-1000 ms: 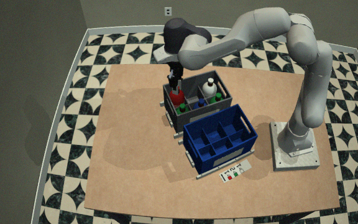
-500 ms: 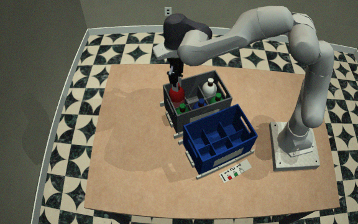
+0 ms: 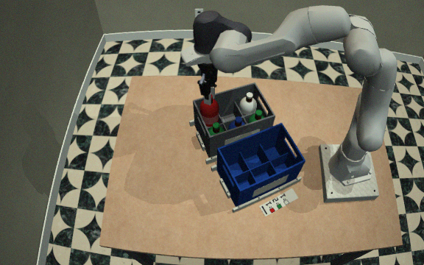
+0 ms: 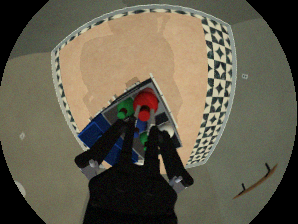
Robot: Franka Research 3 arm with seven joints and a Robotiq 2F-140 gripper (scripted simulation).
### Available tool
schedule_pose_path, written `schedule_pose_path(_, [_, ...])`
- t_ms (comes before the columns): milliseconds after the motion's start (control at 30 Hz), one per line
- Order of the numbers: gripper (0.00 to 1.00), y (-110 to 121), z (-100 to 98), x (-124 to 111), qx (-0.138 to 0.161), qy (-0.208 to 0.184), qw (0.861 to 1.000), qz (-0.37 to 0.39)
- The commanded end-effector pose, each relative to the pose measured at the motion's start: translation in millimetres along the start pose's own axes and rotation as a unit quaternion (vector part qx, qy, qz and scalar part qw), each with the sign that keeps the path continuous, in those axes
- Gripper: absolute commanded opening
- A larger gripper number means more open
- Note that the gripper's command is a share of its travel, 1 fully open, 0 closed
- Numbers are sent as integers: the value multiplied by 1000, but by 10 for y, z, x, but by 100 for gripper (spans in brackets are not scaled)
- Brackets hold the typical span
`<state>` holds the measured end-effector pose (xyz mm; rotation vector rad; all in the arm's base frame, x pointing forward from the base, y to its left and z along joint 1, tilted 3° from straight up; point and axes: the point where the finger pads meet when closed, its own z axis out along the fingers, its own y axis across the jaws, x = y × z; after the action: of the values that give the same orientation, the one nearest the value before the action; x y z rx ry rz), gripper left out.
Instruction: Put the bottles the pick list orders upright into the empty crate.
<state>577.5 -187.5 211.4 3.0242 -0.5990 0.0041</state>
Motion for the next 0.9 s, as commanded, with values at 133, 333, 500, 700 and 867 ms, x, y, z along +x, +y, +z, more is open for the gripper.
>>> schedule_pose_path(133, [0, -27, -208, 18, 2, 5, 1000, -3])
schedule_pose_path(333, [0, -27, -275, 17, 2, 5, 1000, -3])
schedule_pose_path(500, [0, -26, -358, 16, 2, 5, 1000, -3])
schedule_pose_path(700, [0, -26, -458, 15, 2, 5, 1000, -3])
schedule_pose_path(867, [0, -26, -508, 15, 2, 5, 1000, -3])
